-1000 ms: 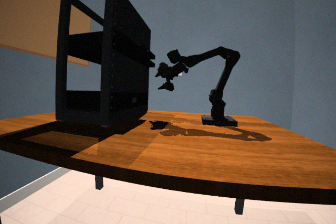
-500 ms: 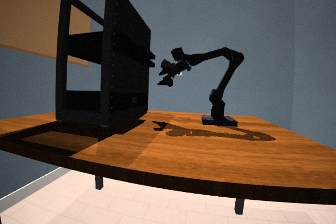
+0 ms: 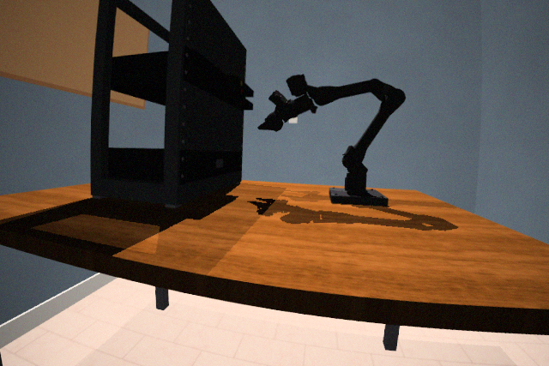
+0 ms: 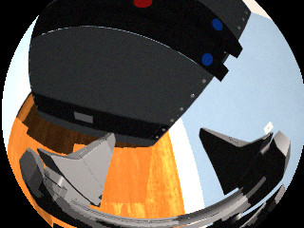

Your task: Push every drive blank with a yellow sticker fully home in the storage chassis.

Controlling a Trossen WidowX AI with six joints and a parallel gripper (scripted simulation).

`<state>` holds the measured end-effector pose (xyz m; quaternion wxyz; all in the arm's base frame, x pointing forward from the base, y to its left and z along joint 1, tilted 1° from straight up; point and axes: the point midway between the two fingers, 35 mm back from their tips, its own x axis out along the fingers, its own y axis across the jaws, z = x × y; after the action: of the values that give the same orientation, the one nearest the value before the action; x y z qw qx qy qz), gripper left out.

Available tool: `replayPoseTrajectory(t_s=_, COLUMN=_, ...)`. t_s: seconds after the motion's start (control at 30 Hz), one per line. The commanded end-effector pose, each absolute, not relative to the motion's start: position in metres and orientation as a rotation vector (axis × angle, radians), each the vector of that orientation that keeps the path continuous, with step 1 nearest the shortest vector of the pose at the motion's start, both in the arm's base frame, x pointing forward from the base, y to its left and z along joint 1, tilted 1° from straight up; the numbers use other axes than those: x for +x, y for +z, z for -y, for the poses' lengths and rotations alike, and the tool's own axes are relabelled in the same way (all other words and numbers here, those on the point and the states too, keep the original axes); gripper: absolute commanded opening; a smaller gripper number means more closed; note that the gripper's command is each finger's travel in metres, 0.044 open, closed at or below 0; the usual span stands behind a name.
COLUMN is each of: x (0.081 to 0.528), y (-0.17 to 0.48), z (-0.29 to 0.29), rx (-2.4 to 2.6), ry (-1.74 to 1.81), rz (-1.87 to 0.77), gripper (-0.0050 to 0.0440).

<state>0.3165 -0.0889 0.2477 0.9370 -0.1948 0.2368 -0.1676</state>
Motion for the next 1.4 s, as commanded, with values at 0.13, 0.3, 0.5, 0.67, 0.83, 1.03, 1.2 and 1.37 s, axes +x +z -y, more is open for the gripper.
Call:
replayPoseTrajectory(t_s=0.13, x=0.307, y=0.267, z=0.09, rx=-0.167, ry=-0.37, rz=-0.38, gripper=0.044)
replayPoseTrajectory(t_s=0.3, x=0.302, y=0.273, z=0.09, rx=-0.063, ry=-0.376, rz=-0.34, gripper=0.044)
replayPoseTrajectory(t_s=0.5, x=0.295, y=0.282, z=0.09, rx=0.108, ry=-0.381, rz=-0.275, gripper=0.044)
replayPoseTrajectory(t_s=0.67, x=0.289, y=0.29, z=0.089, rx=0.241, ry=-0.38, rz=-0.226, gripper=0.044)
replayPoseTrajectory(t_s=0.83, x=0.284, y=0.295, z=0.089, rx=0.338, ry=-0.376, rz=-0.19, gripper=0.044)
replayPoseTrajectory(t_s=1.03, x=0.275, y=0.305, z=0.087, rx=0.523, ry=-0.362, rz=-0.125, gripper=0.044)
replayPoseTrajectory(t_s=1.2, x=0.267, y=0.313, z=0.085, rx=0.669, ry=-0.346, rz=-0.076, gripper=0.044)
replayPoseTrajectory(t_s=1.37, x=0.263, y=0.317, z=0.084, rx=0.751, ry=-0.334, rz=-0.049, gripper=0.044)
